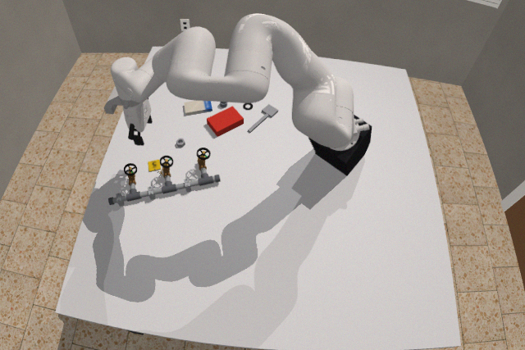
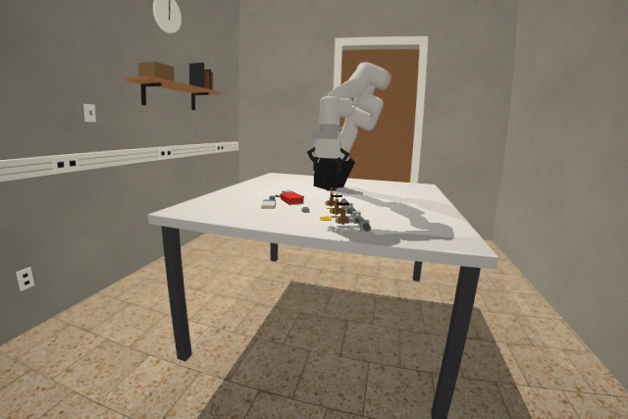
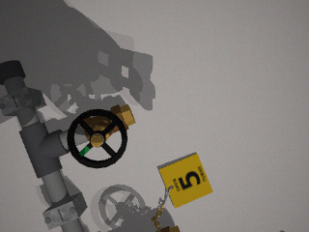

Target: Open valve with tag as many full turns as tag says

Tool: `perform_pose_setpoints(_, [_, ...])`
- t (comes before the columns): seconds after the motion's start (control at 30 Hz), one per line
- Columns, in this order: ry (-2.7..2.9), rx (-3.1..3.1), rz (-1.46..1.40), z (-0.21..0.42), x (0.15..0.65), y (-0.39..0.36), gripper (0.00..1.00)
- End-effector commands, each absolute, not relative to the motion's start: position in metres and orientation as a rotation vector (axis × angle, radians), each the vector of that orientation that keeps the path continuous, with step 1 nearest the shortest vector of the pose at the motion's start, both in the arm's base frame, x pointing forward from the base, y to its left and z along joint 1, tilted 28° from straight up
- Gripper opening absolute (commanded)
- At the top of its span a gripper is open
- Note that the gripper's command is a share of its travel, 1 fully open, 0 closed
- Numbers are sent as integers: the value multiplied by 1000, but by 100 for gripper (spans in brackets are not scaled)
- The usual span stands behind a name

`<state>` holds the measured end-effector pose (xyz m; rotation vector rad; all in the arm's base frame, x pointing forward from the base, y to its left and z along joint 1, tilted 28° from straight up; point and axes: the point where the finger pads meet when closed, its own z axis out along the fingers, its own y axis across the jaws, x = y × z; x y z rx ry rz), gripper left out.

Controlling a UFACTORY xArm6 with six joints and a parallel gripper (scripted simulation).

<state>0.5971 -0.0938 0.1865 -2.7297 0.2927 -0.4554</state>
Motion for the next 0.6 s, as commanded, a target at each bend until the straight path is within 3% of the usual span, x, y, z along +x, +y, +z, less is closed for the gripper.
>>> perform_pose_setpoints(0.0, [474,-2670,-433,183,593,-90,100])
perform_pose_setpoints(0.57, [1539,-2004,-185,127,548,-34,100])
